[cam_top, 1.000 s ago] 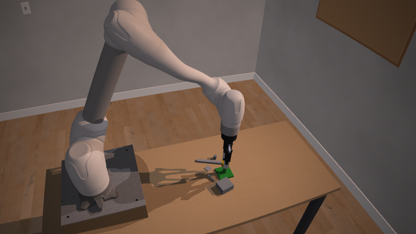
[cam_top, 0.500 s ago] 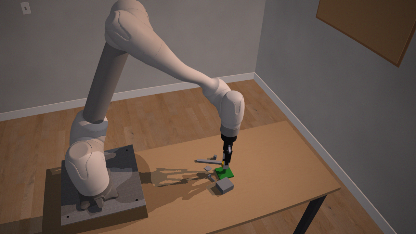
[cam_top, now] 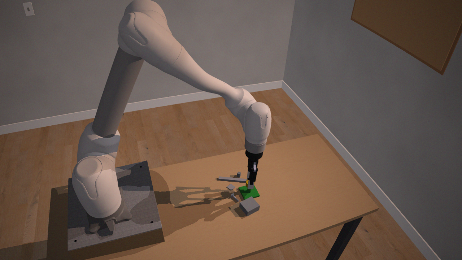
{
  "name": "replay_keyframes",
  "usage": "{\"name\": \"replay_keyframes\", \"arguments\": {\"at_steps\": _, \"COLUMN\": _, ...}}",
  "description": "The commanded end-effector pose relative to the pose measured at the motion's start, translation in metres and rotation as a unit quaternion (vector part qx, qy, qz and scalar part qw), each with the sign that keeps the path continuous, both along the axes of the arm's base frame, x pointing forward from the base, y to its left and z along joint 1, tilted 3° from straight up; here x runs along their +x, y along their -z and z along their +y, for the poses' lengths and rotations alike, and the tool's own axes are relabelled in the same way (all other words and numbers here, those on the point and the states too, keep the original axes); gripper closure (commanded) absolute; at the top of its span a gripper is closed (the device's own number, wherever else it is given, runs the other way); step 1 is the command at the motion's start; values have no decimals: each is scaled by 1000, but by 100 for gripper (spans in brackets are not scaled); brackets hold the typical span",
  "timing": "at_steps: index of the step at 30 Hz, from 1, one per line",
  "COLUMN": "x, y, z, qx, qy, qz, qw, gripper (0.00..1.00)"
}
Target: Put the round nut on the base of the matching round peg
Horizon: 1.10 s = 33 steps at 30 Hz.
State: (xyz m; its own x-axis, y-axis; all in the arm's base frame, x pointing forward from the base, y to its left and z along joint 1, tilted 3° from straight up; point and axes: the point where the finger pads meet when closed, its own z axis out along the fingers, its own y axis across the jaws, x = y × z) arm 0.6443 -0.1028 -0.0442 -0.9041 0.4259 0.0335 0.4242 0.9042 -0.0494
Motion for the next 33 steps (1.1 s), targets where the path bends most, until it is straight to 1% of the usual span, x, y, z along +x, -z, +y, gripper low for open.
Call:
{"name": "replay_keyframes", "arguments": {"at_steps": 1, "x": 0, "y": 0, "z": 0, "qx": 0, "qy": 0, "qz": 0, "qw": 1000, "gripper": 100}}
{"name": "replay_keyframes", "arguments": {"at_steps": 4, "x": 0, "y": 1, "z": 0, "qx": 0, "qy": 0, "qz": 0, "qw": 1000, "gripper": 100}}
{"name": "replay_keyframes", "arguments": {"at_steps": 6, "x": 0, "y": 6, "z": 0, "qx": 0, "qy": 0, "qz": 0, "qw": 1000, "gripper": 100}}
{"name": "replay_keyframes", "arguments": {"at_steps": 11, "x": -2, "y": 33, "z": -1, "qx": 0, "qy": 0, "qz": 0, "qw": 1000, "gripper": 100}}
{"name": "replay_keyframes", "arguments": {"at_steps": 13, "x": -3, "y": 41, "z": -1, "qx": 0, "qy": 0, "qz": 0, "qw": 1000, "gripper": 100}}
{"name": "replay_keyframes", "arguments": {"at_steps": 17, "x": -4, "y": 44, "z": -1, "qx": 0, "qy": 0, "qz": 0, "qw": 1000, "gripper": 100}}
{"name": "replay_keyframes", "arguments": {"at_steps": 33, "x": -4, "y": 44, "z": -1, "qx": 0, "qy": 0, "qz": 0, "qw": 1000, "gripper": 100}}
